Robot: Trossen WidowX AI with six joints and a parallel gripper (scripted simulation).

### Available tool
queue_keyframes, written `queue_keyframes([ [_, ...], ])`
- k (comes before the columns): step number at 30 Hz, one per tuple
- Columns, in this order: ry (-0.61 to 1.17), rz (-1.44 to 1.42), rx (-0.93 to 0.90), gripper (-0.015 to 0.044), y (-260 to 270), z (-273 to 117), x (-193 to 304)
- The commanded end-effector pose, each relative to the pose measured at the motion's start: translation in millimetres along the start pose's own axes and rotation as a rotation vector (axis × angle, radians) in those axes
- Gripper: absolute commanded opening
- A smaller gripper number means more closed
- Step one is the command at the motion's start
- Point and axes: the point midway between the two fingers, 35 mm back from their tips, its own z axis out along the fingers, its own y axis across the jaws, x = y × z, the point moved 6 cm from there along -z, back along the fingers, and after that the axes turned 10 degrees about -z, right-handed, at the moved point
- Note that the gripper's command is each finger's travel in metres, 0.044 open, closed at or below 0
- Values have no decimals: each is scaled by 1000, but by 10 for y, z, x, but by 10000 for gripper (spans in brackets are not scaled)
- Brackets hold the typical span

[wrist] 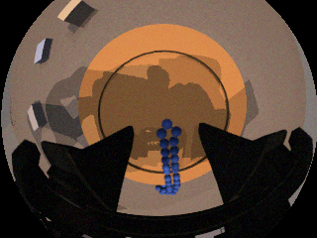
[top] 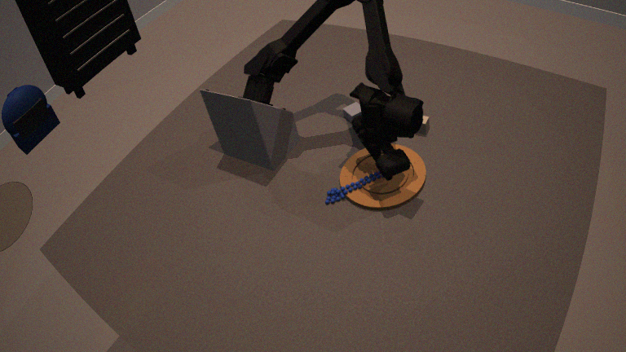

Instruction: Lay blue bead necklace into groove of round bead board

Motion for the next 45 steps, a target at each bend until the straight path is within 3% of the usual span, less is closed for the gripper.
queue_keyframes([
  [1, 2, -1, 1, 394, -2, -49, 3],
  [3, 3, 1, 1, 440, 0, -114, 6],
  [45, 4, 2, 0, 440, 25, -193, 15],
])
